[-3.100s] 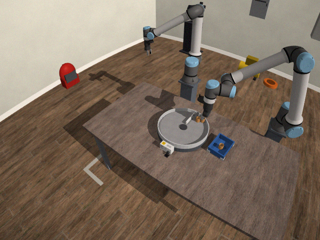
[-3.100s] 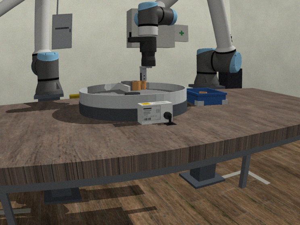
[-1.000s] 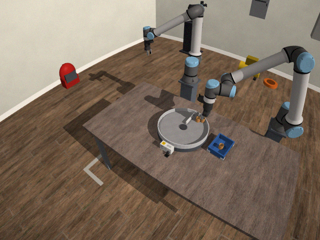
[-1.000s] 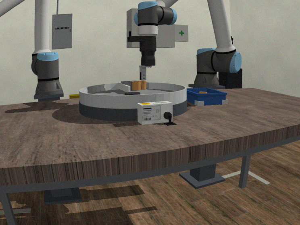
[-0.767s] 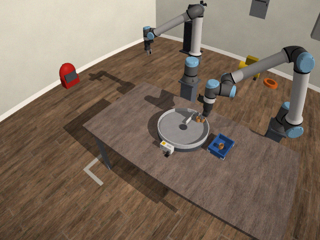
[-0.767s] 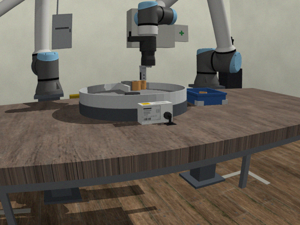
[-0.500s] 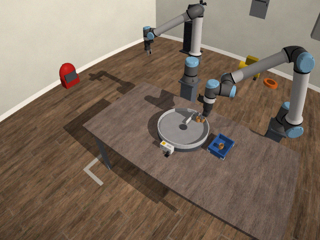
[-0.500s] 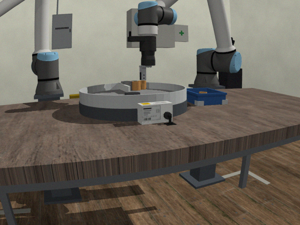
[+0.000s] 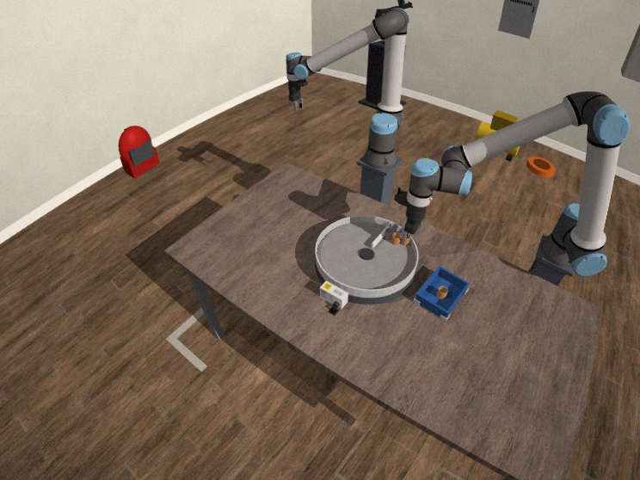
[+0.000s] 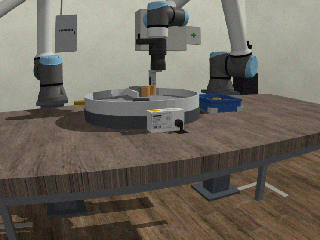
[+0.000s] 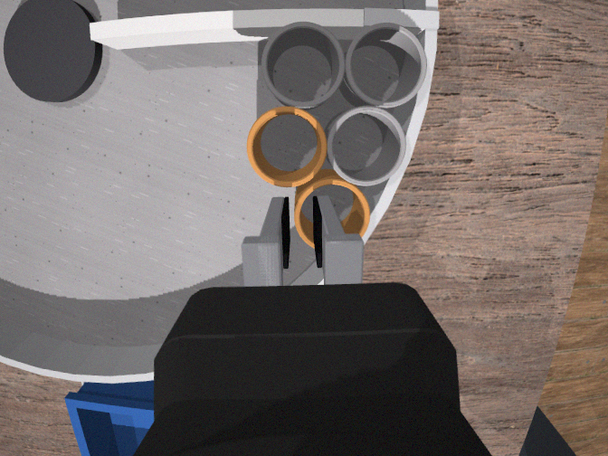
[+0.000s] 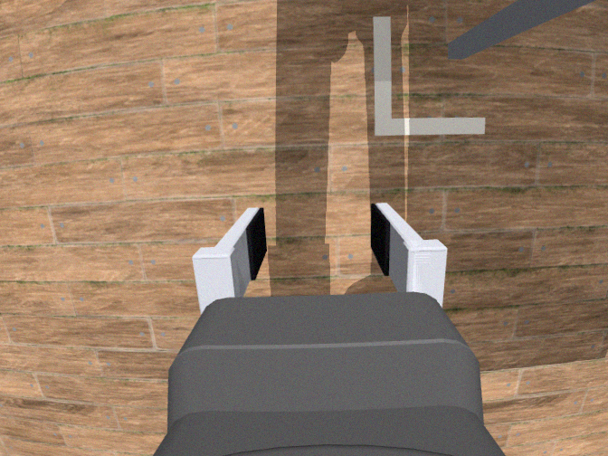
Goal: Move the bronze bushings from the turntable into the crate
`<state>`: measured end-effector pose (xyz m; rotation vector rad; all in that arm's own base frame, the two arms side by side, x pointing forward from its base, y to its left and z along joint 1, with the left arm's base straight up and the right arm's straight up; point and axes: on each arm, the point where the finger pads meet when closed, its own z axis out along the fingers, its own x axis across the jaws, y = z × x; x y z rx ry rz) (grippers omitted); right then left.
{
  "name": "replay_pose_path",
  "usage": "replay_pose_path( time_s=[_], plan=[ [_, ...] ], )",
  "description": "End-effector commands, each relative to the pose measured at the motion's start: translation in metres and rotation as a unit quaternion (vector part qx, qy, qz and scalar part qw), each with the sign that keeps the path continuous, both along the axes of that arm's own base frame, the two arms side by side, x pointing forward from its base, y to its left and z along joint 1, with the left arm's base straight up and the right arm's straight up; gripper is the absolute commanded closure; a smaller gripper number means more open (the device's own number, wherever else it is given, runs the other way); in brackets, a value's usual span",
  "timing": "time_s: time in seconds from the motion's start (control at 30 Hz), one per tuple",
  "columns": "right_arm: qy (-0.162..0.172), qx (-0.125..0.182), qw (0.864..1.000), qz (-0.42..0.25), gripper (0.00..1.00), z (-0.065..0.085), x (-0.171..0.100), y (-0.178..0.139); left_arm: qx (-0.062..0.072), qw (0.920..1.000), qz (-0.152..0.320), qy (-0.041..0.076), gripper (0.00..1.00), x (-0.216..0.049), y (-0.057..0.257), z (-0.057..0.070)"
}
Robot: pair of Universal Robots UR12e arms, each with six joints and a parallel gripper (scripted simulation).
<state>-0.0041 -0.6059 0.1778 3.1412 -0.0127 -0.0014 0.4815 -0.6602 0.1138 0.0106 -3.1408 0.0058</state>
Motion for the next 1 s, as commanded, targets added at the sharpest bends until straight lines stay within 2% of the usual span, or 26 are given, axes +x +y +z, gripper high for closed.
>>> replay_pose_path(
  time_s=[0.0,0.97],
  plan=[
    [0.0,0.0,1.0,0.0,0.0,-0.0007,-0.001,0.0019,0.0,1.0,0.0,-0.001,0.64,0.0005,0.0003,0.0002],
    [0.0,0.0,1.0,0.0,0.0,-0.0007,-0.001,0.0019,0.0,1.0,0.0,0.0,0.64,0.0,0.0021,-0.0015]
  ],
)
